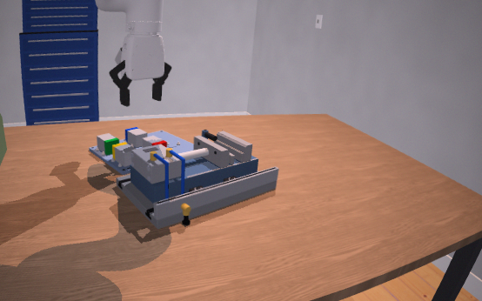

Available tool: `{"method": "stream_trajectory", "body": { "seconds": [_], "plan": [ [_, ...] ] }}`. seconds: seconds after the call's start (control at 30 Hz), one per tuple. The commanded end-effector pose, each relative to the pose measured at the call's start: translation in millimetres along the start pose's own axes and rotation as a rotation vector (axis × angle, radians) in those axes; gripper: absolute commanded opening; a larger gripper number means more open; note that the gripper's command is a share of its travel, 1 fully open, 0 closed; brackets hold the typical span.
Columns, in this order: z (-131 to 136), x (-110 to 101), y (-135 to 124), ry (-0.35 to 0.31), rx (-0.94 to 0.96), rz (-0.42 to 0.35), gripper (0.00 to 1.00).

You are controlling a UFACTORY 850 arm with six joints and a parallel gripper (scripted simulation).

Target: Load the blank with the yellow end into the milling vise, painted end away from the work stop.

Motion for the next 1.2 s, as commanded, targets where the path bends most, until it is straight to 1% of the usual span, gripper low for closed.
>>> {"method": "stream_trajectory", "body": {
  "seconds": [0.0,0.33,1.17],
  "plan": [
    [0.6,-0.8,0.1,-0.002,0.001,0.000,1.00],
    [1.4,-1.3,5.9,-0.002,0.001,0.000,1.00],
    [1.8,-1.5,8.8,-0.002,0.001,0.000,1.00]
  ]
}}
Point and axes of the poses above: the point where the finger pads meet when closed, its own x axis out along the fingers, its own z axis across the jaws, y = z × x, the point moved 5 cm from there along -x, back along the fingers, and after that the axes turned 11 degrees about -x, right-handed, at the moved point
